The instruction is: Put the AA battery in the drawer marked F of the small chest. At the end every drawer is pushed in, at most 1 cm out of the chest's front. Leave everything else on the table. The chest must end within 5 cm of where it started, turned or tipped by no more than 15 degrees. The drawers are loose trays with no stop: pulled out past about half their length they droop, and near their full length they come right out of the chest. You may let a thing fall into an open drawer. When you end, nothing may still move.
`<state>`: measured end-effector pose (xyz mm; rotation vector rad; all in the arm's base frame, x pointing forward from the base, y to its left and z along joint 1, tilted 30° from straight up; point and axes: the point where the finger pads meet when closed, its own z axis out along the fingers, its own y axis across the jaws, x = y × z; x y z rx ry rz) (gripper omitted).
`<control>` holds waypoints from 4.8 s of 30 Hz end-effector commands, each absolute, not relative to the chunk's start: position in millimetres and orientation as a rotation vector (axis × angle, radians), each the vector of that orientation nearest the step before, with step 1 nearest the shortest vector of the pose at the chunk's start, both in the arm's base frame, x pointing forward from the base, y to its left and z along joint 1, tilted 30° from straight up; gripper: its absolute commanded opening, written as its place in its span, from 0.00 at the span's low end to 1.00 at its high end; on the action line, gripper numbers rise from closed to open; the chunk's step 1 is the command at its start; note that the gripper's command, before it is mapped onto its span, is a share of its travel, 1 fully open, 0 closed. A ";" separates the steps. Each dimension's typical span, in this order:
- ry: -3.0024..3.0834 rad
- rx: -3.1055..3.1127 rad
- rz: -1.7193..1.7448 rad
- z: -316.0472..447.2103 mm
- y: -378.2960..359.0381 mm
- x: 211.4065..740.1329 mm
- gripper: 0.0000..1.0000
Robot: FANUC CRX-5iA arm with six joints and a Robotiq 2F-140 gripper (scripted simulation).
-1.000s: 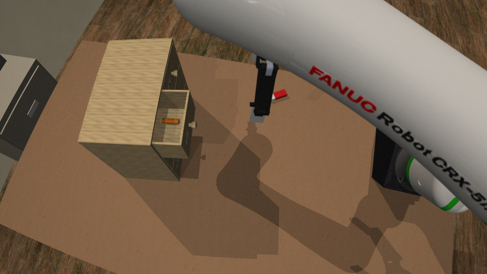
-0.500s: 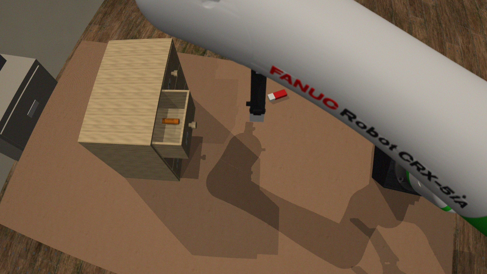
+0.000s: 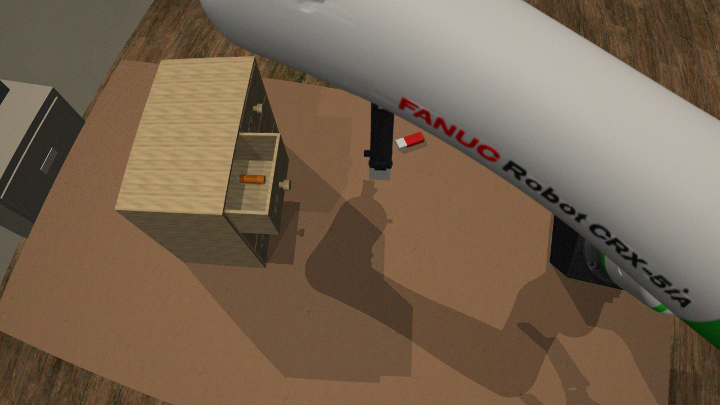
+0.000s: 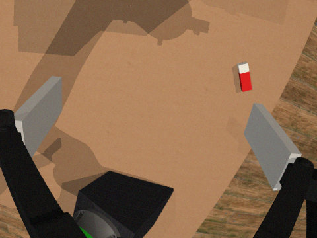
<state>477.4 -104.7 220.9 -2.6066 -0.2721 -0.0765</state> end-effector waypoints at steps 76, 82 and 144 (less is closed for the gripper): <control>0.046 -2.310 -1.156 160.0 -45.3 452.4 1.00; 0.095 -2.229 -1.309 151.6 -37.7 463.4 1.00; 0.176 -2.079 -1.550 137.7 -24.8 484.4 0.00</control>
